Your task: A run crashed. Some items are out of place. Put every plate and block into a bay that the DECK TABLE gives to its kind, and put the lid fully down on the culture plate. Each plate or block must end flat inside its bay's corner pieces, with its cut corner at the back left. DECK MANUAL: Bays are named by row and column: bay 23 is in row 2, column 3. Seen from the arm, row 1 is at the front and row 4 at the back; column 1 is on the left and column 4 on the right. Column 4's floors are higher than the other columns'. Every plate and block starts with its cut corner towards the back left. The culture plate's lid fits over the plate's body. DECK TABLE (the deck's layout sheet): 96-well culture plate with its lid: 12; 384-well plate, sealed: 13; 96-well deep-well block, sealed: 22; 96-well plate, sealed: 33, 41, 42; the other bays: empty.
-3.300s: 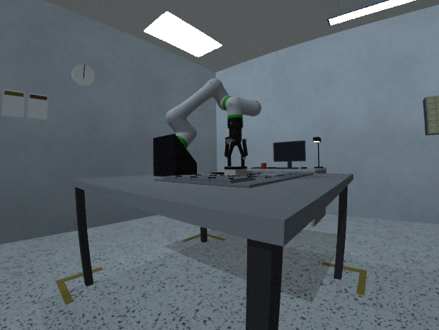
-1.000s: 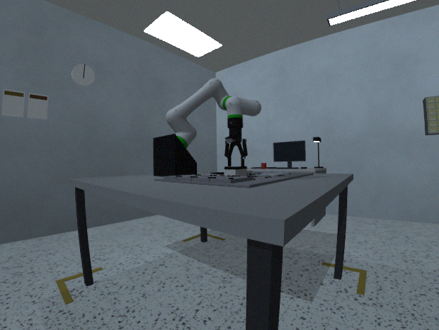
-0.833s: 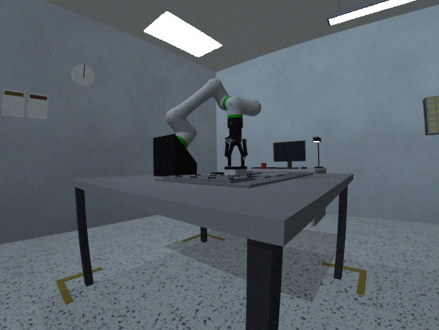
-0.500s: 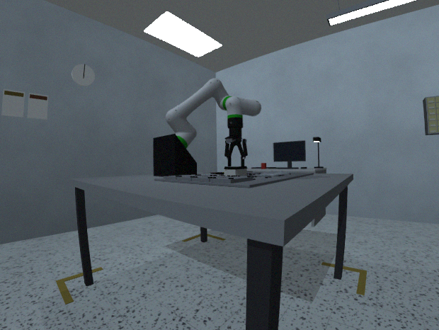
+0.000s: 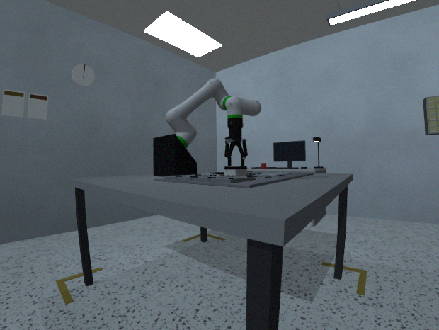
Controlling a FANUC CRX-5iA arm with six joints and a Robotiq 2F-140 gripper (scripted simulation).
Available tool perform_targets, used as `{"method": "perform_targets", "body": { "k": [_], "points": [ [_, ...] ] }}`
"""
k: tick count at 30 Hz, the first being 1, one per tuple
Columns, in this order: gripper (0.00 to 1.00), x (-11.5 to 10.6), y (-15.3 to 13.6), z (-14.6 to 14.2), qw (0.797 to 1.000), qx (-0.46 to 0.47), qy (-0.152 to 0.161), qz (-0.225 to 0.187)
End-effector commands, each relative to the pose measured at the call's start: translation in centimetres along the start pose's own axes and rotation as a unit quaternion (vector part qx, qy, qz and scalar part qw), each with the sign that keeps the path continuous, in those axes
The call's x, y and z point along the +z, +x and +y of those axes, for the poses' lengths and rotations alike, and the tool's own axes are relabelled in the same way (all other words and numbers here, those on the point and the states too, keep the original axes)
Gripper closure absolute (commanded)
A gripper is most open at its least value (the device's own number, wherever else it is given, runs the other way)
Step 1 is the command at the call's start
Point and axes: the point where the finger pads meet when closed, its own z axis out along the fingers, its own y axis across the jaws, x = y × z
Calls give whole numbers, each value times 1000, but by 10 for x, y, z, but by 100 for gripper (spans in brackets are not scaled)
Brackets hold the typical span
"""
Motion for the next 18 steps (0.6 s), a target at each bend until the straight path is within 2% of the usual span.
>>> {"method": "perform_targets", "body": {
  "k": [1, 18],
  "points": [
    [90, -2, 0, -1, 1000, 0, 1, 0],
    [90, -7, 0, -1, 1000, 0, 1, 0]
  ]
}}
